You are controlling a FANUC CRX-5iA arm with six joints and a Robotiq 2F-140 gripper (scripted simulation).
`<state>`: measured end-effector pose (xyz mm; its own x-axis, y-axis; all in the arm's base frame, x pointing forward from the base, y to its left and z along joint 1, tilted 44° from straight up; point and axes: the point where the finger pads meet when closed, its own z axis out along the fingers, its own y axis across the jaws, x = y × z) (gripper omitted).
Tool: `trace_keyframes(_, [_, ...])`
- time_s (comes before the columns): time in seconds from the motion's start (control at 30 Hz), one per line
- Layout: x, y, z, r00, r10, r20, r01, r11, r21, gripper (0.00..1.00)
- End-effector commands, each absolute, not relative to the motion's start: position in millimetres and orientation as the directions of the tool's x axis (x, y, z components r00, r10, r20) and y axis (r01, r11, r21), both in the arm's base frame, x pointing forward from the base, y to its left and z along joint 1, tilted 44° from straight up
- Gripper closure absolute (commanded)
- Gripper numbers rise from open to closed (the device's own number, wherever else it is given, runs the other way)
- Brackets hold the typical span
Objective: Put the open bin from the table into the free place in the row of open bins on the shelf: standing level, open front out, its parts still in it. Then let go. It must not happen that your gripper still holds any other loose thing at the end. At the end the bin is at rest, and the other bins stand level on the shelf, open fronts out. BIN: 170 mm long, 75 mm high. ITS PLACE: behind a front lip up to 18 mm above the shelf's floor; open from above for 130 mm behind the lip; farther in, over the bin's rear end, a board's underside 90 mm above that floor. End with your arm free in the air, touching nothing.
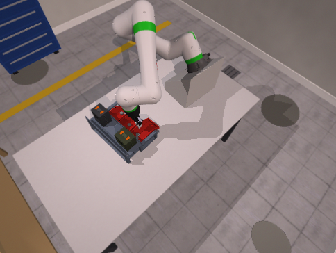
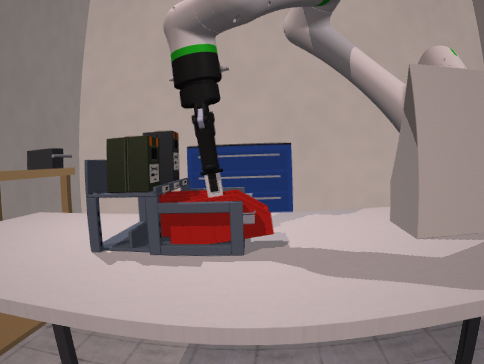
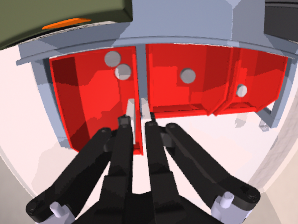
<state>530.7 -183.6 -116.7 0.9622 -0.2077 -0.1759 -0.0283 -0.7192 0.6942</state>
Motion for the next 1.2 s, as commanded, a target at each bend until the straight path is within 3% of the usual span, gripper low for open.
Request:
trace_keyframes(0.0, [530.9, -183.2, -116.4, 0.962, -0.207, -0.176, -0.028, -0.719, 0.694, 0.94])
trace_keyframes(1.17, [535.0, -162.4, -94.8, 0.962, -0.207, -0.176, -0.028, -0.719, 0.694, 0.94])
